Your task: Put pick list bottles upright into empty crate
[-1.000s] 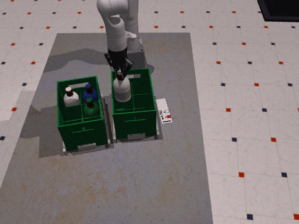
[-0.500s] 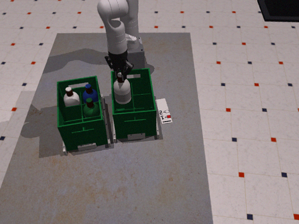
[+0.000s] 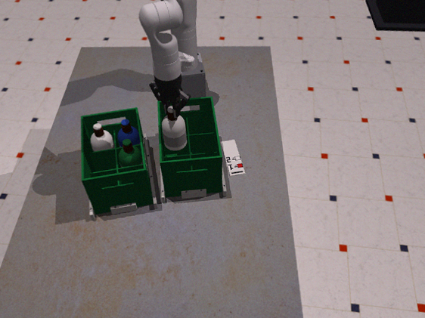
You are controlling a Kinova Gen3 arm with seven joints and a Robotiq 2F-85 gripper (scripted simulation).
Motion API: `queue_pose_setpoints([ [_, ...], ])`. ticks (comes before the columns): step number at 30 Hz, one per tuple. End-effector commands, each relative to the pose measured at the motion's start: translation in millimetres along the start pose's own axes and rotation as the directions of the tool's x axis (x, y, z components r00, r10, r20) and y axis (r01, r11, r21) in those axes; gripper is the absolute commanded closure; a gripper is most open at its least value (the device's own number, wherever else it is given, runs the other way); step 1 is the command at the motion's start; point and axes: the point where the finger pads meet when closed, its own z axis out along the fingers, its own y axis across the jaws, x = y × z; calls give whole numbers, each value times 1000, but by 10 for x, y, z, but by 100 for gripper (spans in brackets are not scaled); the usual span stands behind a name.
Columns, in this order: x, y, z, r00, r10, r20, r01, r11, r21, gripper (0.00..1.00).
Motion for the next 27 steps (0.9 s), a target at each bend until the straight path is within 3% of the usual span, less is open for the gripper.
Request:
queue_pose_setpoints([
  [1,-4,3,14,1000,0,2,0,1000,-1,90],
  [27,-5,3,254,1000,0,2,0,1000,-1,90],
])
